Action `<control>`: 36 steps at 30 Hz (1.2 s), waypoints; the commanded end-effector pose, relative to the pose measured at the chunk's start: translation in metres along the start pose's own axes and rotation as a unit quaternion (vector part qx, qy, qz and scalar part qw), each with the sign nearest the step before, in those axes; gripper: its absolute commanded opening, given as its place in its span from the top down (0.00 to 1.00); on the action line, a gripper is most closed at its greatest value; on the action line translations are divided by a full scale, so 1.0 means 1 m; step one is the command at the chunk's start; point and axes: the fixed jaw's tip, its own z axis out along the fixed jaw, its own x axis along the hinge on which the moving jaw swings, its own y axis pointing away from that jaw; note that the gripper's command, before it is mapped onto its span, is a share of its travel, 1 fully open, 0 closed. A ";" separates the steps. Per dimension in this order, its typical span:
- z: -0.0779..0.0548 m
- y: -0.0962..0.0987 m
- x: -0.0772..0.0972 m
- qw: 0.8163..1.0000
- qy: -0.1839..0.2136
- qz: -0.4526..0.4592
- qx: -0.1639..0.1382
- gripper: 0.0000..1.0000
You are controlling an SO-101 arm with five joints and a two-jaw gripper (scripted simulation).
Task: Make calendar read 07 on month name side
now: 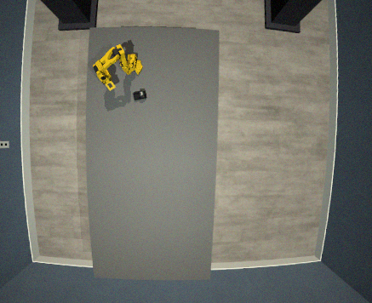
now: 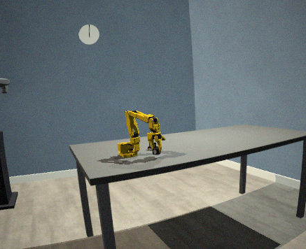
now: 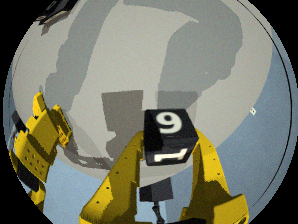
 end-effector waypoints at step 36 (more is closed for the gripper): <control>0.011 -0.003 0.001 1.000 0.000 -0.001 0.010 1.00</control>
